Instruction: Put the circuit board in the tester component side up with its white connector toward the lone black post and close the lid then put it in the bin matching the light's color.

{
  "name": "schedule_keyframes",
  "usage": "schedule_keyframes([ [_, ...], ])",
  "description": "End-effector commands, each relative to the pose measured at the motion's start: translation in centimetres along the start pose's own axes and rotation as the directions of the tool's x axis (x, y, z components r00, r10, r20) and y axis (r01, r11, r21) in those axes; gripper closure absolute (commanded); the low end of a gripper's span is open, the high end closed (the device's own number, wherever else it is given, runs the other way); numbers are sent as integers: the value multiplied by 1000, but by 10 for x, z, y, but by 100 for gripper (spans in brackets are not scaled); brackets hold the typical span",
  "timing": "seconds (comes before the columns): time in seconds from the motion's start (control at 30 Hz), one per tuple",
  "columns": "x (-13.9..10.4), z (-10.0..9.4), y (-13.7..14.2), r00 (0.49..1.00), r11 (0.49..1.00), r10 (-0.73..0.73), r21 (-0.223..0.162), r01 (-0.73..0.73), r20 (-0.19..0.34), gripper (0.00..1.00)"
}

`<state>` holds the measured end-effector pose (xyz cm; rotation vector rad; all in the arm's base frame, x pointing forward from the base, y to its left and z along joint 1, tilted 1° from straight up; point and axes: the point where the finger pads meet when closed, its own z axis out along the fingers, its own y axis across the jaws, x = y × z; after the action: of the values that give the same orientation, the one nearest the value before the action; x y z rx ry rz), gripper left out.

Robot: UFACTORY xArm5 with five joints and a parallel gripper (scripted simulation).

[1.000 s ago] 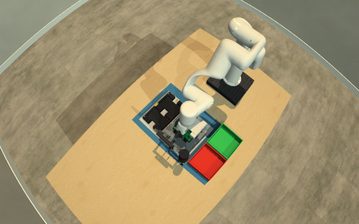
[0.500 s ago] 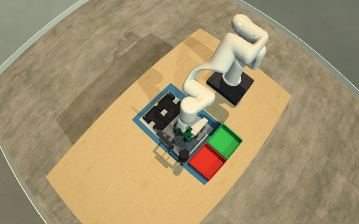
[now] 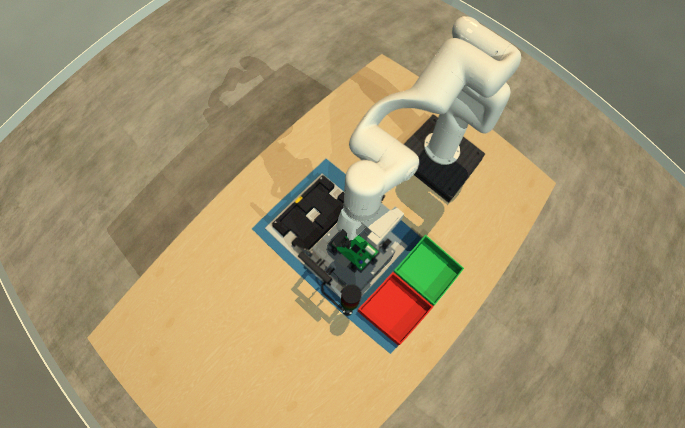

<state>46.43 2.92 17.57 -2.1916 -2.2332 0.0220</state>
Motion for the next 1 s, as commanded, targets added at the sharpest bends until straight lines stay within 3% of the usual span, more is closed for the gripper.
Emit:
schedule_keyframes([
  [0.0,0,-44,1,1000,1000,0,-3,0,0,0],
  [0.3,0,-103,1,1000,1000,0,-3,0,0,0],
  [0.67,0,-115,1,1000,1000,0,-3,0,0,0],
  [0.7,0,-115,1,1000,1000,0,-3,0,0,48],
  [0.97,0,-115,1,1000,1000,0,-3,0,0,48],
])
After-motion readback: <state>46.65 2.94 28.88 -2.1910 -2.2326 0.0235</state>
